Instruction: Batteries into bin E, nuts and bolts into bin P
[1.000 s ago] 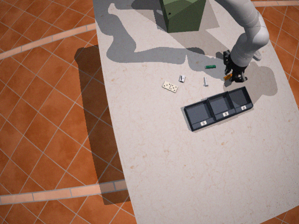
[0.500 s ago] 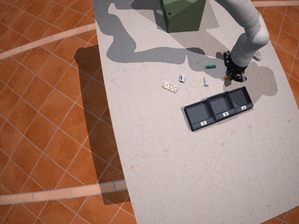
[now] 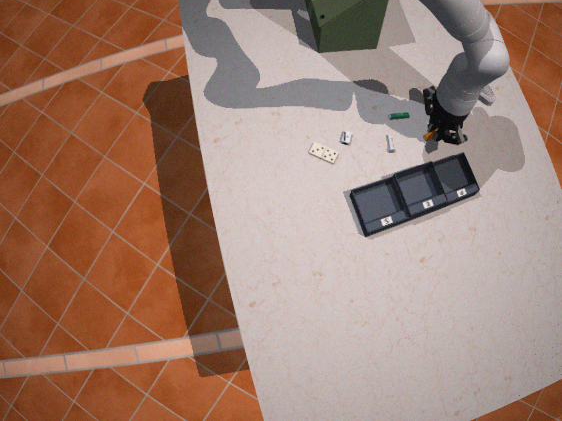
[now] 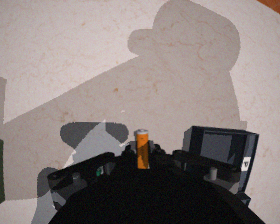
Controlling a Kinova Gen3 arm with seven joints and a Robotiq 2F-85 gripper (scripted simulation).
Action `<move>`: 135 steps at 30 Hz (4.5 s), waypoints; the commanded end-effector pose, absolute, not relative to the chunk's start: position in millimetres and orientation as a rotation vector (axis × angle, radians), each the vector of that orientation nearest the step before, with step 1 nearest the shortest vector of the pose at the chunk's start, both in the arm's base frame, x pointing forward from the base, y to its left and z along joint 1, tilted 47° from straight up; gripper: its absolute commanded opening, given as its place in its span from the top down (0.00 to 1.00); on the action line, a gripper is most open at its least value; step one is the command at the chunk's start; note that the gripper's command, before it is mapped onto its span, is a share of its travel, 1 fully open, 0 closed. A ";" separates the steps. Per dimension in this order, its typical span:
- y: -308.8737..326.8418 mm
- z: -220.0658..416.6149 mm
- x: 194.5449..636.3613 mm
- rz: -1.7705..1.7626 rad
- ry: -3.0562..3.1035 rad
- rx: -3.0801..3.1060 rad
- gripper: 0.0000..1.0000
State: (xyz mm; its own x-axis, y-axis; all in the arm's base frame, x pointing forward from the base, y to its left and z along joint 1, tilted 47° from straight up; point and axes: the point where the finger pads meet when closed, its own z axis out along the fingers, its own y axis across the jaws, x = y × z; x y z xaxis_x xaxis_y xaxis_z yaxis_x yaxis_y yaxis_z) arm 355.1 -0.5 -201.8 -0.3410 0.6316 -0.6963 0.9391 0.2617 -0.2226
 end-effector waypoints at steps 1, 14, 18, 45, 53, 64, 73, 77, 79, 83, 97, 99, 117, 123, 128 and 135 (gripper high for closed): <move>0.3 -201.7 355.5 -0.858 2.065 1.419 0.91; 22.2 -181.2 354.2 -0.858 2.065 1.419 0.91; 31.9 -172.1 353.7 -0.858 2.065 1.419 0.91; 49.2 -156.0 352.6 -0.858 2.065 1.419 0.91; 37.5 -141.5 383.4 -0.858 2.065 1.419 0.91; 20.3 -120.2 429.1 -0.802 1.943 1.539 0.91; 5.1 -101.5 469.2 -0.802 1.943 1.539 0.91; 5.2 -101.5 469.0 -0.802 1.943 1.539 0.91; 5.3 -101.6 468.8 -0.802 1.943 1.539 0.91; 5.5 -101.9 468.1 -0.802 1.943 1.539 0.91; -6.0 -113.1 468.2 -0.802 1.943 1.539 0.91; -8.9 -115.8 468.4 -0.802 1.943 1.539 0.91; -31.8 -137.2 469.4 -0.802 1.943 1.539 0.91; -31.7 -137.4 468.4 -0.802 1.943 1.539 0.91; -31.6 -137.5 468.5 -0.802 1.943 1.539 0.91; -31.5 -137.5 468.7 -0.802 1.943 1.539 0.71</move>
State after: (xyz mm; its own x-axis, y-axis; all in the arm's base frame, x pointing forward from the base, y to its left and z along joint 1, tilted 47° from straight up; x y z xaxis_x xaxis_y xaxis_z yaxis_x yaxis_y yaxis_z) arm 468.1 -32.6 -137.9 -0.2106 0.6612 -0.7200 0.9767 0.1735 -0.1264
